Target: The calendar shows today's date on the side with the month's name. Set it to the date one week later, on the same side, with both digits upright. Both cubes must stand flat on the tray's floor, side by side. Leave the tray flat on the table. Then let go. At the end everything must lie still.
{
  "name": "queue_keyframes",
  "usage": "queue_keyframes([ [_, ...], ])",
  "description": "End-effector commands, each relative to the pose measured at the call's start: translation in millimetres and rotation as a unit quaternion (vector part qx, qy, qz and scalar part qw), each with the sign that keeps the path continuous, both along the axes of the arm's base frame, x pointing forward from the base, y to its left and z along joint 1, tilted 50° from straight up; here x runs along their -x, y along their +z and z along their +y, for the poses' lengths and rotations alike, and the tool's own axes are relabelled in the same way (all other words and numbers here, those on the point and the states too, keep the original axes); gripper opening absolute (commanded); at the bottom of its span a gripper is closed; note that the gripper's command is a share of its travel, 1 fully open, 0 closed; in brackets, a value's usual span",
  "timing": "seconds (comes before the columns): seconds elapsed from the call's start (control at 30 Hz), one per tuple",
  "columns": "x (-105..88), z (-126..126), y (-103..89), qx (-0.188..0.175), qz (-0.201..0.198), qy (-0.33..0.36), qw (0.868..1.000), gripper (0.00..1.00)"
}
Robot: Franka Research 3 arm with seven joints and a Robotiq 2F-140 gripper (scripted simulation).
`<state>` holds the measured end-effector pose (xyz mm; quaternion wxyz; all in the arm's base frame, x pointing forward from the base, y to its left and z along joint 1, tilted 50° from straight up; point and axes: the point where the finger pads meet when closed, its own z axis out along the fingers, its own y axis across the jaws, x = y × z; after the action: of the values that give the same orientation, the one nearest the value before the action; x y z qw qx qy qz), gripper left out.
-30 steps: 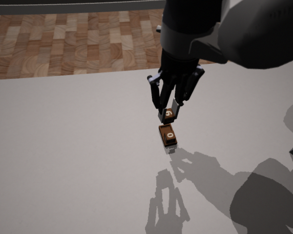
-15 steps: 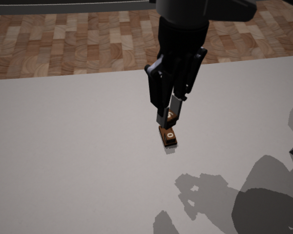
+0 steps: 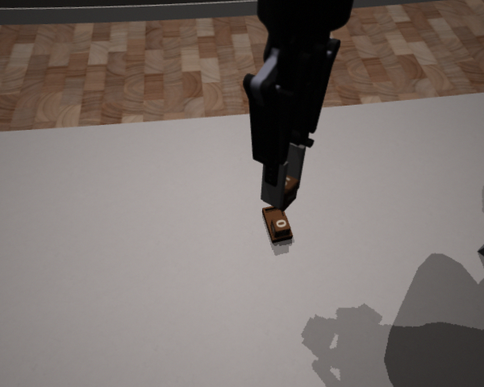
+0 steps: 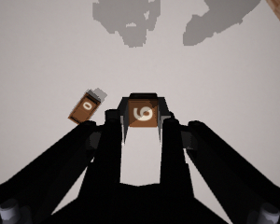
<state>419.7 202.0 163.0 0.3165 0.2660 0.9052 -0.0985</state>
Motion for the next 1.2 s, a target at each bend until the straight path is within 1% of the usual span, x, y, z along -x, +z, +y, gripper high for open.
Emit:
queue_keyframes([
  [0.0,7.0,10,6.7,0.037,0.038,0.069,0.996,0.17],
  [0.07,9.7,15,10.4,0.042,0.046,0.086,0.994,0.17],
  [0.13,9.7,15,10.4,0.042,0.046,0.086,0.994,0.17],
  [0.17,13.1,22,15.0,0.049,0.057,0.108,0.991,0.17],
  [0.3,17.0,29,20.5,0.058,0.069,0.134,0.987,0.17],
  [0.47,23.7,40,30.2,0.075,0.09,0.182,0.976,0.17],
  [0.5,23.9,40,30.5,0.075,0.091,0.184,0.976,0.17],
  [0.63,28.6,47,37.7,0.09,0.108,0.222,0.965,0.17],
  [0.7,28.6,47,37.7,0.09,0.108,0.222,0.965,0.17],
  [0.77,31.6,52,42.4,0.1,0.12,0.25,0.956,0.17],
  [0.9,34.6,56,47.5,0.113,0.134,0.282,0.943,0.17],
  [0.93,34.8,56,47.8,0.114,0.135,0.284,0.942,0.17],
  [0.97,35.9,58,49.6,0.119,0.14,0.297,0.937,0.17],
  [1.17,38.9,62,55.3,0.139,0.16,0.343,0.915,0.17],
])
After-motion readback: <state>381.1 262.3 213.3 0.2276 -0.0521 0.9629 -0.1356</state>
